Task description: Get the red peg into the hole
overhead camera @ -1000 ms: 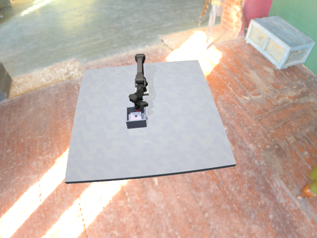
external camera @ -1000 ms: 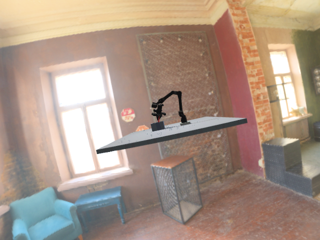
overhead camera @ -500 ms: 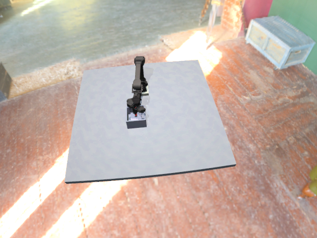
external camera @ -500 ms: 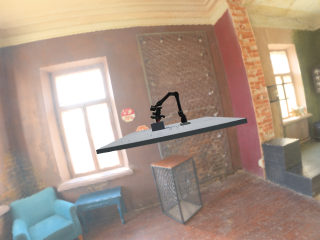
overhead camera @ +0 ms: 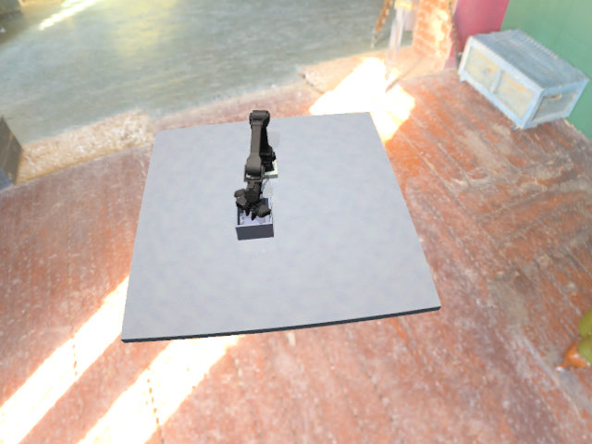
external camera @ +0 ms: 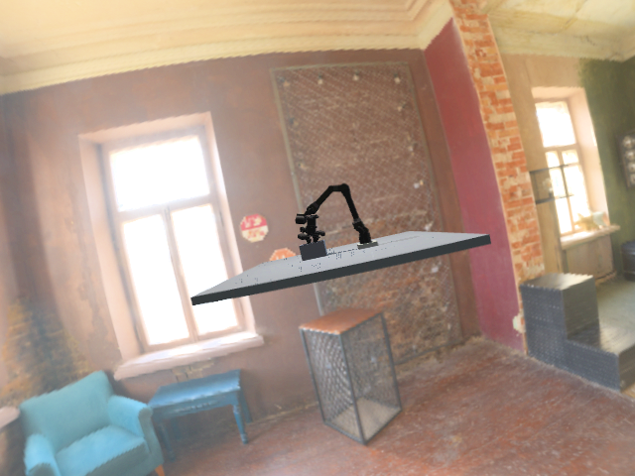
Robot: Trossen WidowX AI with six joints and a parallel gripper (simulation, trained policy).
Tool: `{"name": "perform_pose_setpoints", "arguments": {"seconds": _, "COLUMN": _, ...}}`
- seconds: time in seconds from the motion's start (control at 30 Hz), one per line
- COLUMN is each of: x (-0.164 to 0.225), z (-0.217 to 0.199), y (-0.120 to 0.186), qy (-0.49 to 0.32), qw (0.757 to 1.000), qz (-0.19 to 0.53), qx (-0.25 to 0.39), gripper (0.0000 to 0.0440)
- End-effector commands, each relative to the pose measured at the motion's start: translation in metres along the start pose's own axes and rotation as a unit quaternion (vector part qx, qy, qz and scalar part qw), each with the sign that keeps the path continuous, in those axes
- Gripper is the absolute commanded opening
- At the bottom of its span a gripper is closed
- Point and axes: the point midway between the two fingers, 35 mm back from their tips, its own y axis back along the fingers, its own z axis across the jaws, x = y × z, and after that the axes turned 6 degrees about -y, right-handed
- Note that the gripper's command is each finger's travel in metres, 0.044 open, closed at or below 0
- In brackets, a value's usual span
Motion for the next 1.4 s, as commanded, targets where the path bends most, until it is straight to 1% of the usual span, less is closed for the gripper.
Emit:
{"name": "perform_pose_setpoints", "arguments": {"seconds": 0.0, "x": -0.008, "z": 0.006, "y": -0.003, "qy": 0.014, "qw": 1.000, "qz": 0.000, "qx": 0.006, "gripper": 0.0173}}
{"name": "perform_pose_setpoints", "arguments": {"seconds": 0.13, "x": -0.016, "z": 0.012, "y": -0.005, "qy": 0.024, "qw": 1.000, "qz": -0.001, "qx": 0.005, "gripper": 0.0202}}
{"name": "perform_pose_setpoints", "arguments": {"seconds": 0.23, "x": -0.023, "z": 0.016, "y": -0.006, "qy": 0.030, "qw": 1.000, "qz": -0.004, "qx": 0.006, "gripper": 0.0239}}
{"name": "perform_pose_setpoints", "arguments": {"seconds": 0.33, "x": -0.030, "z": 0.019, "y": -0.008, "qy": 0.035, "qw": 0.999, "qz": -0.007, "qx": 0.006, "gripper": 0.0301}}
{"name": "perform_pose_setpoints", "arguments": {"seconds": 0.5, "x": -0.046, "z": 0.028, "y": -0.005, "qy": 0.038, "qw": 0.999, "qz": -0.023, "qx": -0.005, "gripper": 0.0427}}
{"name": "perform_pose_setpoints", "arguments": {"seconds": 0.53, "x": -0.049, "z": 0.030, "y": -0.004, "qy": 0.037, "qw": 0.999, "qz": -0.027, "qx": -0.009, "gripper": 0.0440}}
{"name": "perform_pose_setpoints", "arguments": {"seconds": 0.97, "x": -0.086, "z": 0.044, "y": 0.012, "qy": 0.038, "qw": 0.996, "qz": -0.077, "qx": -0.028, "gripper": 0.0440}}
{"name": "perform_pose_setpoints", "arguments": {"seconds": 1.37, "x": -0.087, "z": 0.044, "y": 0.013, "qy": 0.038, "qw": 0.996, "qz": -0.078, "qx": -0.028, "gripper": 0.0440}}
